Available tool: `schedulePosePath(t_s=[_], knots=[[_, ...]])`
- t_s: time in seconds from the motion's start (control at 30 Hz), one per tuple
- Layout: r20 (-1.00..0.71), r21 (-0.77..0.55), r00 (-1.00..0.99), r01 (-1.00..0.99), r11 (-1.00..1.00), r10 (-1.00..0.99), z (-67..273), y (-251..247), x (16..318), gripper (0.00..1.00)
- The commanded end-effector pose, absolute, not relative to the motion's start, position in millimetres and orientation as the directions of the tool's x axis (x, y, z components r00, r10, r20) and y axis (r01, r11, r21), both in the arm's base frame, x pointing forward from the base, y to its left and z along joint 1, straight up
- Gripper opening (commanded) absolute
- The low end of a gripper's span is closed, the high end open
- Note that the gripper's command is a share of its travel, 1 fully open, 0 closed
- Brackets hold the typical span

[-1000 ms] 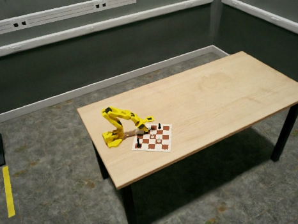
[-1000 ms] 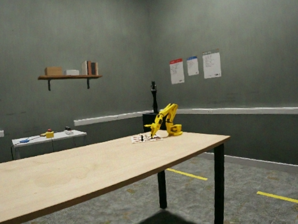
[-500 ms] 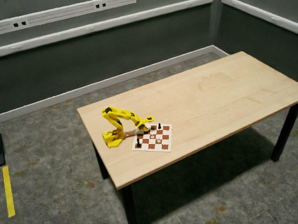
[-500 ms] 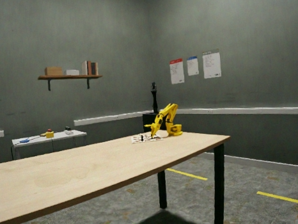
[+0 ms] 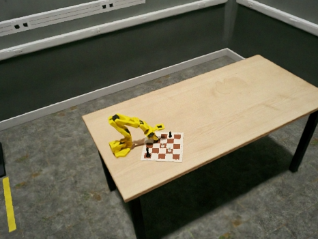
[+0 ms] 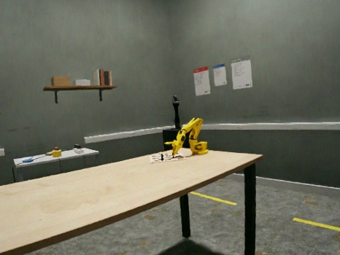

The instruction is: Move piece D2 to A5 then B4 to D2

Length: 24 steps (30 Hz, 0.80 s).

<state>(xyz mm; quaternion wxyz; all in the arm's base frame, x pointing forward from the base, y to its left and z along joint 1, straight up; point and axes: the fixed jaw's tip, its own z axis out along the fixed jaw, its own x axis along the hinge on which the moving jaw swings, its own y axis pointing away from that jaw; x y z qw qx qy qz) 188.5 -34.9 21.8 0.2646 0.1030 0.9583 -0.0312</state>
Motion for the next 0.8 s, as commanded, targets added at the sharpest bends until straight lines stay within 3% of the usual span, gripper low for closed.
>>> schedulePosePath(t_s=[0.0,0.77], knots=[[-0.517,-0.004,-0.834,0.225,0.974,0.191,21.8,-36.8,188.4,0.0],[-0.517,-0.008,-0.834,0.228,0.974,0.191,32.8,-38.6,188.0,0.0]])
